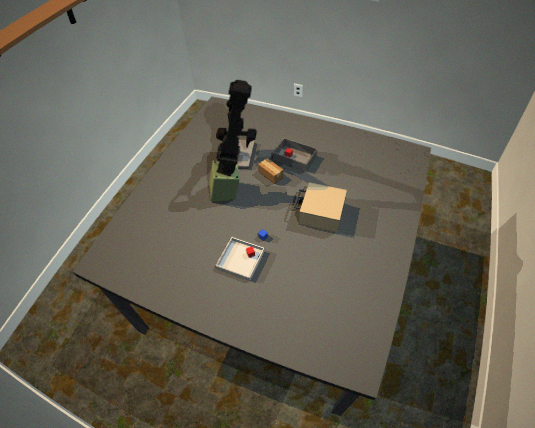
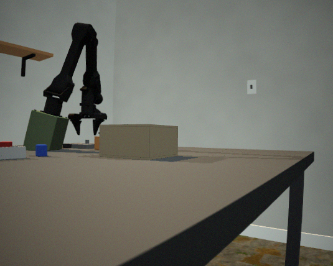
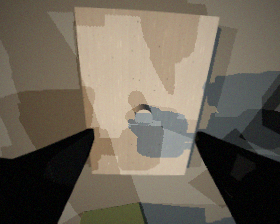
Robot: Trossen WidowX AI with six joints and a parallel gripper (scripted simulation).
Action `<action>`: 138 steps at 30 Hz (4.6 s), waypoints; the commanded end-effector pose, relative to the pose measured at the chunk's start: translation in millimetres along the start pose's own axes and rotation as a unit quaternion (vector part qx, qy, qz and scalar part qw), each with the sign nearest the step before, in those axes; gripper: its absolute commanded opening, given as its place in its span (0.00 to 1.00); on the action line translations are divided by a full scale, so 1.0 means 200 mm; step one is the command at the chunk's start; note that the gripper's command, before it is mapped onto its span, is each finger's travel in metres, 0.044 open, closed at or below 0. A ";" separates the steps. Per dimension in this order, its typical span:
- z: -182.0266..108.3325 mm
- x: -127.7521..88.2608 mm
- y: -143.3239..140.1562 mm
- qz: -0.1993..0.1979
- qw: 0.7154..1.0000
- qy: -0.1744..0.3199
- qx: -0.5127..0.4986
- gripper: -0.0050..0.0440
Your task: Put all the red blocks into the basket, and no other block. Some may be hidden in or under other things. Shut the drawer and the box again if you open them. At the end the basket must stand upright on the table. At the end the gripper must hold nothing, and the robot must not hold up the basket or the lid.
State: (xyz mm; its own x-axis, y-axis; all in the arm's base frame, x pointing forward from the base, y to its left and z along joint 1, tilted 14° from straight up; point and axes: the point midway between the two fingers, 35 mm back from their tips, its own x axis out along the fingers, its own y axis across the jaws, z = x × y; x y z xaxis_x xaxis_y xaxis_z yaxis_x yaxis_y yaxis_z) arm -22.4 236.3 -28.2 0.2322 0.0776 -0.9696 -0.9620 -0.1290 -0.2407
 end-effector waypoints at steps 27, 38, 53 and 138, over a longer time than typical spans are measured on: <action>0.20 -0.39 -0.51 0.003 0.994 -0.012 0.110 0.60; 0.18 -0.39 -0.94 0.003 0.987 -0.011 0.163 0.60; 0.11 -0.26 -1.24 0.004 0.982 -0.011 0.190 0.60; 0.11 -0.35 -1.24 0.004 0.982 -0.011 0.190 0.10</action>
State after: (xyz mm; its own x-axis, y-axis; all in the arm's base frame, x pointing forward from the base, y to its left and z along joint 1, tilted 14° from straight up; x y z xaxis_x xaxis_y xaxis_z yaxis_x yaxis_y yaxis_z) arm 199.9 282.6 74.4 0.2089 0.0800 -0.9747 -0.9522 0.2436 -0.1841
